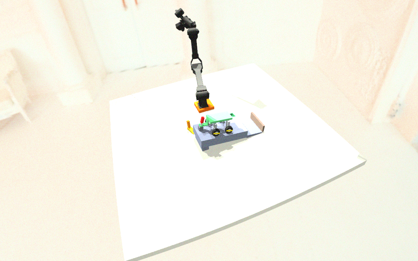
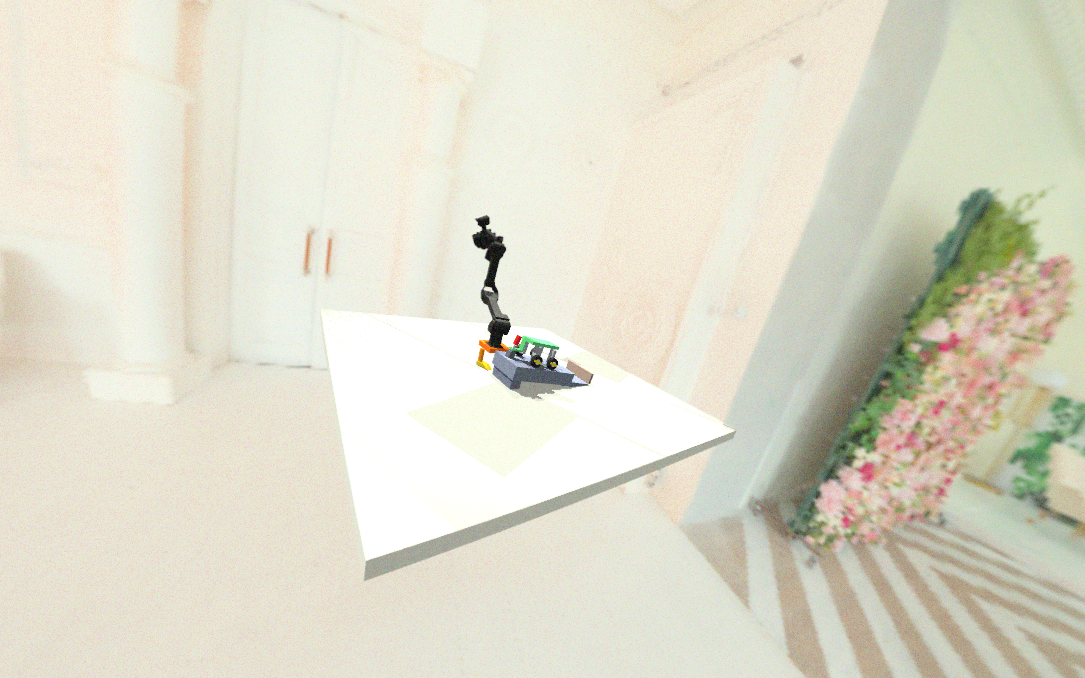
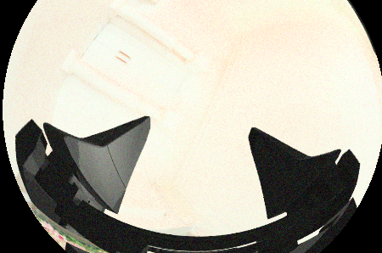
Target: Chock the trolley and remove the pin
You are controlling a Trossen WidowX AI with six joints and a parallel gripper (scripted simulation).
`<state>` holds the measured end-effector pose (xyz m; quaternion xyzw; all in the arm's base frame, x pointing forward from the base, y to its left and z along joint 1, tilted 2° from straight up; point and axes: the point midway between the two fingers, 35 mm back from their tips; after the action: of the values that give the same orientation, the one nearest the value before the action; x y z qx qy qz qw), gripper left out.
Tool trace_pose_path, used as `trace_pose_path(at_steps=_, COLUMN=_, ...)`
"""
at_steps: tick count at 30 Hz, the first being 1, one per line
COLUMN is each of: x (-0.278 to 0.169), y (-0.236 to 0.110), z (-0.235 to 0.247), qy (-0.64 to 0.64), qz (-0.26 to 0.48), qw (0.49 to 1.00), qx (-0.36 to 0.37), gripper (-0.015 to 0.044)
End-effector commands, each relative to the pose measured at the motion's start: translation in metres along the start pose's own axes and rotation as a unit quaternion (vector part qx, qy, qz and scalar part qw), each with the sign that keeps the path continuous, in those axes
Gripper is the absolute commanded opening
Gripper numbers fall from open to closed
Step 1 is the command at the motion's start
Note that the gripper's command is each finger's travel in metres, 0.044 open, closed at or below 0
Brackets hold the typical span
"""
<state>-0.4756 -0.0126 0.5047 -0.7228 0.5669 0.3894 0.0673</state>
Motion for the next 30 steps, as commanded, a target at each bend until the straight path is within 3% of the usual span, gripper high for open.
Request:
trace_pose_path(at_steps=1, x=-0.002, y=-0.001, z=-0.002, qy=-0.002, qz=0.003, qw=1.0, qx=-0.002, gripper=0.0374)
trace_pose_path(at_steps=8, x=-0.062, y=-0.043, z=-0.088, qy=-0.104, qz=0.116, qw=0.983, qx=-0.101, gripper=0.019)
trace_pose_path(at_steps=13, x=-0.094, y=-0.09, z=-0.157, qy=-0.181, qz=0.201, qw=0.947, qx=-0.175, gripper=0.019)
trace_pose_path(at_steps=19, x=-0.113, y=-0.168, z=-0.248, qy=-0.279, qz=0.309, qw=0.868, qx=-0.271, gripper=0.019)
trace_pose_path(at_steps=30, x=-0.074, y=-0.333, z=-0.375, qy=-0.415, qz=0.464, qw=0.659, qx=-0.423, gripper=0.019)
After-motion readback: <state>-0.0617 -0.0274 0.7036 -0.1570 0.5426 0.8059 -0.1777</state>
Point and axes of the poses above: the point midway between the two fingers, 35 mm back from their tips, its own y axis out along the fingers, its own z axis across the jaws, x = y × z, and after that the axes turned 7 degrees about -y, right-handed
